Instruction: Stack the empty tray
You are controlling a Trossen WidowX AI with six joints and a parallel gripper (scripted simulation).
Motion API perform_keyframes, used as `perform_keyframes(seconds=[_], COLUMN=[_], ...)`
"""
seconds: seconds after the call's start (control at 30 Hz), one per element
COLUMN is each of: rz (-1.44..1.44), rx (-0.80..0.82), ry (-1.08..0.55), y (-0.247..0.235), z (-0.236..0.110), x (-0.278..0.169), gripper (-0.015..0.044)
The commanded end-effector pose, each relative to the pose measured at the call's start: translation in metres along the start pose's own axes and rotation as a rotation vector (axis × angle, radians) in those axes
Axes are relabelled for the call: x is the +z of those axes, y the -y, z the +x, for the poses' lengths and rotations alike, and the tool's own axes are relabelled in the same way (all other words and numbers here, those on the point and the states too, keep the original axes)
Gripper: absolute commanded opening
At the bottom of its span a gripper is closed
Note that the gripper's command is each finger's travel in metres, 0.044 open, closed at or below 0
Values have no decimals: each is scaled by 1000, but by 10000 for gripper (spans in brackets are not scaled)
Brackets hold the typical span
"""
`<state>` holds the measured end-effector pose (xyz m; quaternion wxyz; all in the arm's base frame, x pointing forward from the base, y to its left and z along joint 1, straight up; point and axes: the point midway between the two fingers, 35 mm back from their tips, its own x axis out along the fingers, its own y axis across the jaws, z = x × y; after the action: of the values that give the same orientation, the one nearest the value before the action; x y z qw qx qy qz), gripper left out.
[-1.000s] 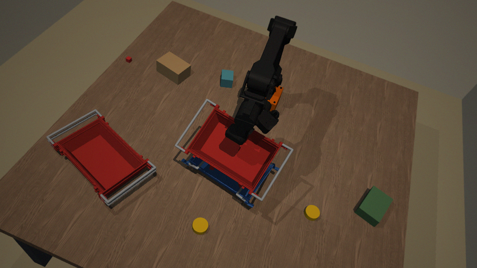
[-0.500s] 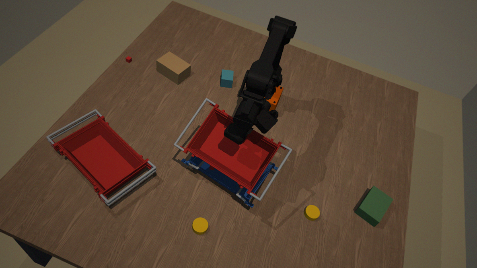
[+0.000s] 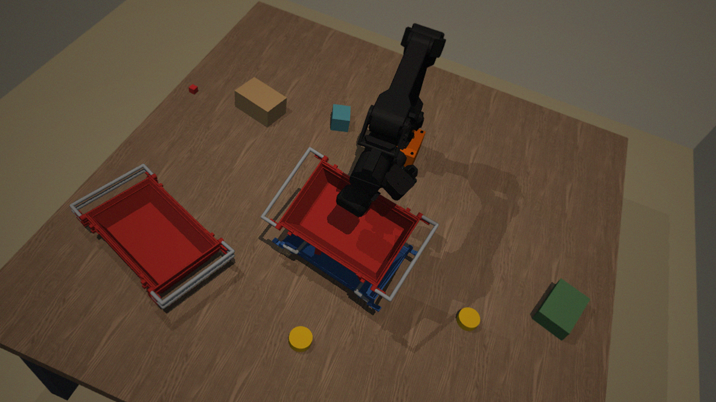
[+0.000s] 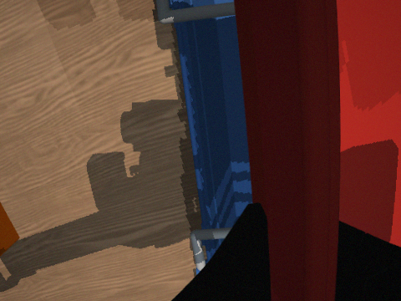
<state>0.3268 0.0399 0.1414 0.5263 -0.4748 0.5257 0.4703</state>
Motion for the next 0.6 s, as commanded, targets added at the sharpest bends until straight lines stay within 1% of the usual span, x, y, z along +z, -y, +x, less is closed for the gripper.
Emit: perform_keyframes(seconds=[0.0,0.57], rz=[5,5], rx=[-18,-18], ry=[3,3], y=[2,2], z=[-4,-2], x=[0,0], gripper=[0,0])
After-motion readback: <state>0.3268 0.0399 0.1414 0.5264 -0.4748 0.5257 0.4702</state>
